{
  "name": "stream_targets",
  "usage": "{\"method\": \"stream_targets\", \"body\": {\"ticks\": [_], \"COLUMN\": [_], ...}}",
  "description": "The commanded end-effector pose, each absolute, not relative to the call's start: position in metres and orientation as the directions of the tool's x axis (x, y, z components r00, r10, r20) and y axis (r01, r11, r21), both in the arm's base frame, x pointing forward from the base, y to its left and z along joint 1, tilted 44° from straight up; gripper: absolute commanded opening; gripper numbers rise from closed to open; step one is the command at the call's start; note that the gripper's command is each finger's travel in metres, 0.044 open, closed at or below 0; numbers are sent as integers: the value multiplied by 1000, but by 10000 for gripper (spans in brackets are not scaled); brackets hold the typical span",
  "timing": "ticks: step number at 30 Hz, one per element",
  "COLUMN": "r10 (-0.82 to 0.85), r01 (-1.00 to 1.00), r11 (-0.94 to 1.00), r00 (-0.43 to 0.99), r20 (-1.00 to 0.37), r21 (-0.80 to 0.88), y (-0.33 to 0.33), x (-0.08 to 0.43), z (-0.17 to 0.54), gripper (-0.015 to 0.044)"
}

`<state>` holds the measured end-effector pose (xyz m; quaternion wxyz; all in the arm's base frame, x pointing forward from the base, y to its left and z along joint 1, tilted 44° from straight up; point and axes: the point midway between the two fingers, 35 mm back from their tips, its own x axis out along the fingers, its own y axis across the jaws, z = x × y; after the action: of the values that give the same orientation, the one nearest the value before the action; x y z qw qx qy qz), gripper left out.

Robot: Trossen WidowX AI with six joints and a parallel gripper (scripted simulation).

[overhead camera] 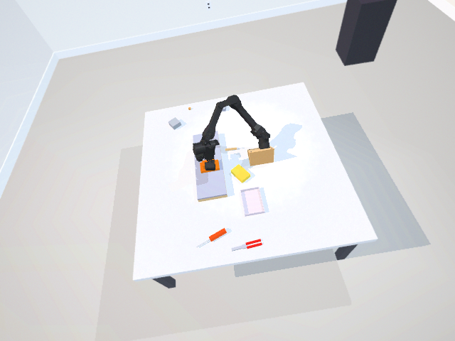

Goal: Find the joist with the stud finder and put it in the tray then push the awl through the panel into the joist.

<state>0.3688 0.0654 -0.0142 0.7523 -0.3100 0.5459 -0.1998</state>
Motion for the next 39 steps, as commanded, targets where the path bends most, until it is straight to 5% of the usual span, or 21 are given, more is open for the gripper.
{"method": "stream_targets", "body": {"ticks": [1, 39], "r10": [-644, -647], "r01": [-36, -36], "r11": [724, 721], "r00": [324, 323], "r20": [-694, -691], "r21": [-689, -692], "y": [57, -1], "x": [368, 371], "z": [-7, 48], "gripper": [0, 0]}}
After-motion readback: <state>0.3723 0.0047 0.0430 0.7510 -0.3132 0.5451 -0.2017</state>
